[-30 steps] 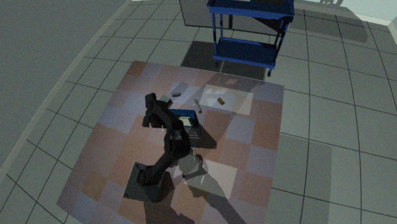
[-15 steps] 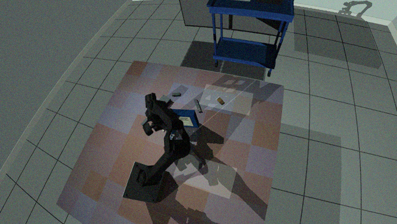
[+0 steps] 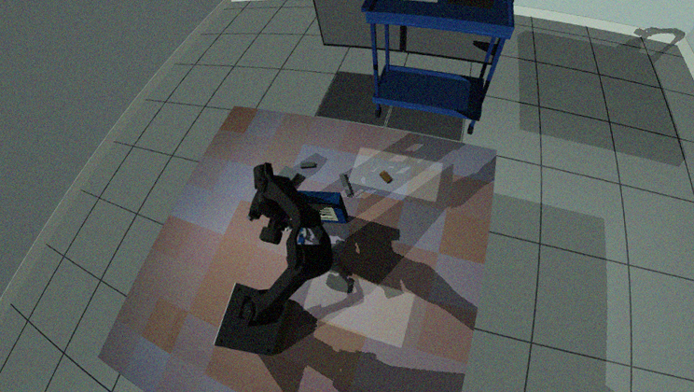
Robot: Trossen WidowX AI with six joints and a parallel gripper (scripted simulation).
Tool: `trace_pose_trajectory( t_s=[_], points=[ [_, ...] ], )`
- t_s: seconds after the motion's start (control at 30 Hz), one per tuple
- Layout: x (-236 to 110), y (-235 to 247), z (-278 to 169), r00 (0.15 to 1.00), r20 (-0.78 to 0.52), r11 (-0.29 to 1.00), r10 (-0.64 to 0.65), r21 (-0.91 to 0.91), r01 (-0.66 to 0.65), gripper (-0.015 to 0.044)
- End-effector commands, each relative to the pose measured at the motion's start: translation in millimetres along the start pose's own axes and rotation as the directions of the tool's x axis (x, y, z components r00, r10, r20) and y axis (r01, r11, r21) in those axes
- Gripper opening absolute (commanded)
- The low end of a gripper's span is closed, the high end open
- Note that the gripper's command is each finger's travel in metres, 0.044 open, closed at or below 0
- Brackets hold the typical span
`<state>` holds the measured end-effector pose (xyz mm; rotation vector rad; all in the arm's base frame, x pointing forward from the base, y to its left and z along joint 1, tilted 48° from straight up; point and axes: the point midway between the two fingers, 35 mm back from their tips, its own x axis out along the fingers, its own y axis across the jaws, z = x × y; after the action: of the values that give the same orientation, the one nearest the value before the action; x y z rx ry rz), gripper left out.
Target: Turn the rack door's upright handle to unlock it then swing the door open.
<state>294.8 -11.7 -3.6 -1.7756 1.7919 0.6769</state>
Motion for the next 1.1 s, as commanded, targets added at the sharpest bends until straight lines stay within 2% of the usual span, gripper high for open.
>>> trace_pose_trajectory(
  t_s=[0.0,0.2,0.53,0.87,0.97,1.07],
  points=[
    [0.7,-0.2,-0.4,1.0,-0.003,0.98,-0.001,-0.198,0.001,0.0009],
    [0.7,-0.2,-0.4,1.0,-0.003,0.895,-0.001,-0.445,0.0,0.0009],
    [0.7,-0.2,-0.4,1.0,-0.003,0.892,-0.001,-0.453,0.0,0.0009],
    [0.7,-0.2,-0.4,1.0,-0.003,0.892,-0.001,-0.453,0.0,0.0272],
    [0.7,-0.2,-0.4,1.0,-0.003,0.906,-0.001,-0.423,0.0,0.0281],
    [0.7,-0.2,-0.4,1.0,-0.003,0.956,-0.001,-0.293,0.0,0.0281]
  ],
)
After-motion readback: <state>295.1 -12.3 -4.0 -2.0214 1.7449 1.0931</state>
